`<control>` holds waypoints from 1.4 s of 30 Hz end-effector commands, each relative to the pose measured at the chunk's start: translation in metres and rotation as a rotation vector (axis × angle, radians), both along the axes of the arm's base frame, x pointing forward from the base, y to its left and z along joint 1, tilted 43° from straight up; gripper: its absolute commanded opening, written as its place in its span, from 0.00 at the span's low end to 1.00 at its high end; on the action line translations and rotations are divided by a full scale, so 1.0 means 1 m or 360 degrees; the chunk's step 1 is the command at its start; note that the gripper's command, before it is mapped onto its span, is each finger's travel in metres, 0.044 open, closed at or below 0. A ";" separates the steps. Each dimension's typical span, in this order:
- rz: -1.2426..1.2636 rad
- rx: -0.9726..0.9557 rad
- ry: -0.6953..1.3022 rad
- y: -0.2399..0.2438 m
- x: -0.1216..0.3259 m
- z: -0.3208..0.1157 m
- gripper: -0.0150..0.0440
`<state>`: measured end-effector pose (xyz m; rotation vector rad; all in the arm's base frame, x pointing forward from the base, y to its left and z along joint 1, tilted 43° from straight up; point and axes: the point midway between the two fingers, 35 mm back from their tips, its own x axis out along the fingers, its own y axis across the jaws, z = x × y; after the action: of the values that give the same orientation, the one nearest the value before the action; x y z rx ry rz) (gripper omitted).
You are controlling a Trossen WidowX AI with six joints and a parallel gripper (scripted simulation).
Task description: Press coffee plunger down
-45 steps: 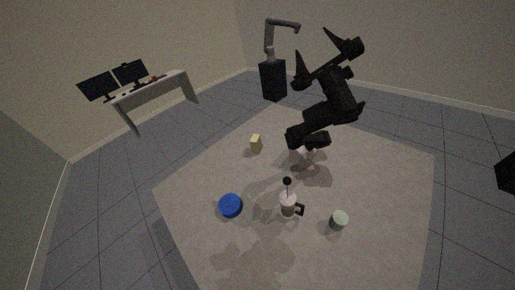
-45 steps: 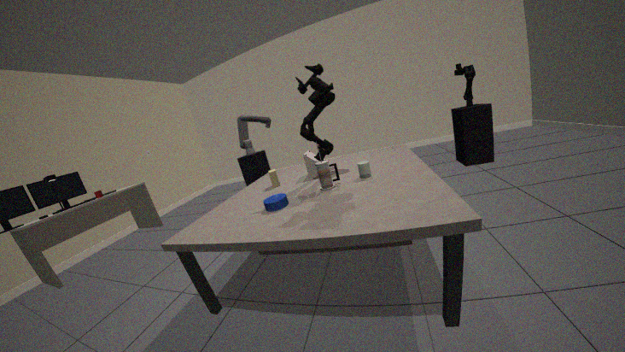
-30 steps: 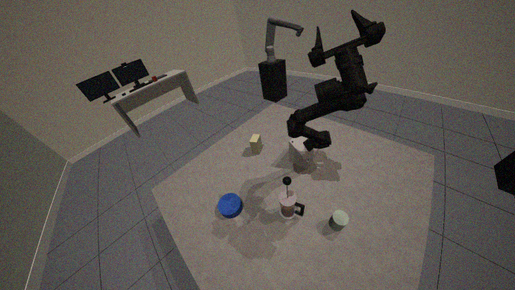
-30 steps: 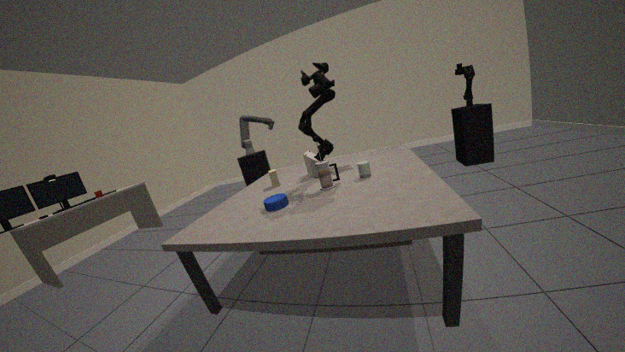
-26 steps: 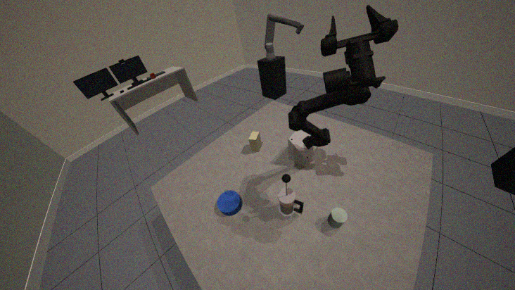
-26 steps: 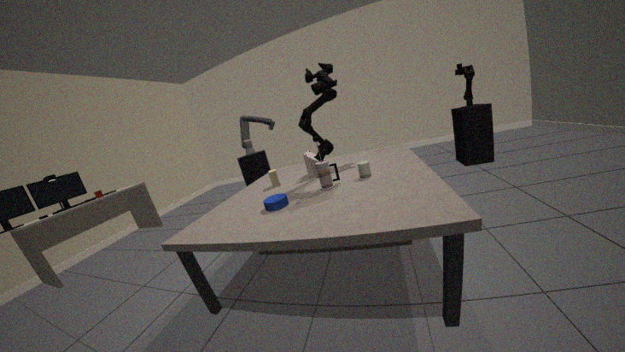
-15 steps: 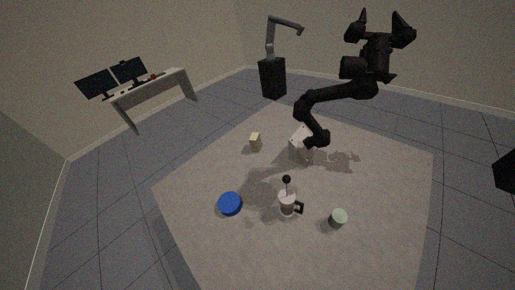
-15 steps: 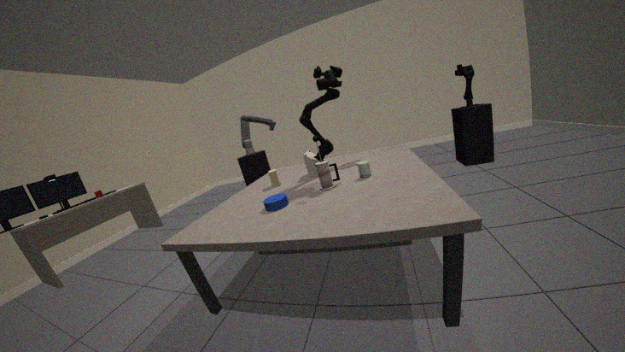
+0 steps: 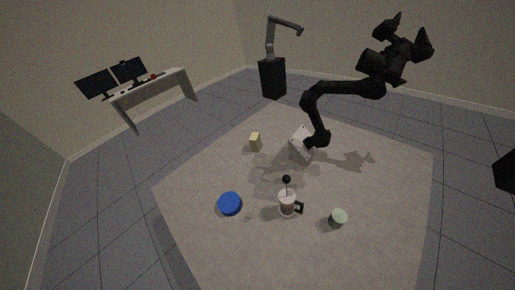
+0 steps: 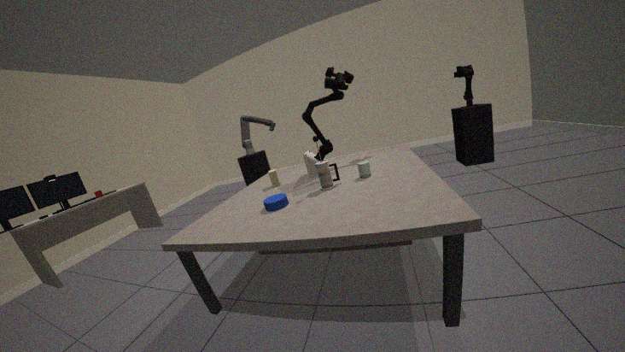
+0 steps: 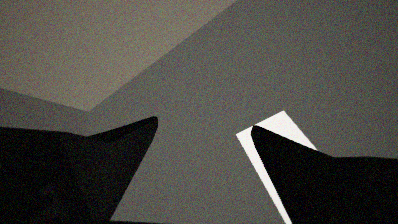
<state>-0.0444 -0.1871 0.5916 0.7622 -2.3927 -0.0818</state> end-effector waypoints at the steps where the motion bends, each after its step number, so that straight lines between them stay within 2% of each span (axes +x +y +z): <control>1: -0.0024 -0.0150 -0.0004 0.020 -0.011 0.009 1.00; 9: -0.0147 -0.0462 -0.0009 0.068 -0.038 0.021 1.00; 16: -0.0355 -0.0932 -0.0031 0.156 -0.062 0.028 1.00; 23: -0.0518 -0.1284 0.0094 0.231 -0.053 0.028 1.00; 28: -0.0612 -0.1414 0.0163 0.262 -0.044 0.025 1.00; 34: -0.0807 -0.1911 0.0289 0.342 -0.001 -0.001 1.00; 42: -0.0885 -0.2589 0.0729 0.411 0.103 -0.053 1.00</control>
<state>0.0195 0.2071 0.5595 -0.5698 -1.5926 1.0844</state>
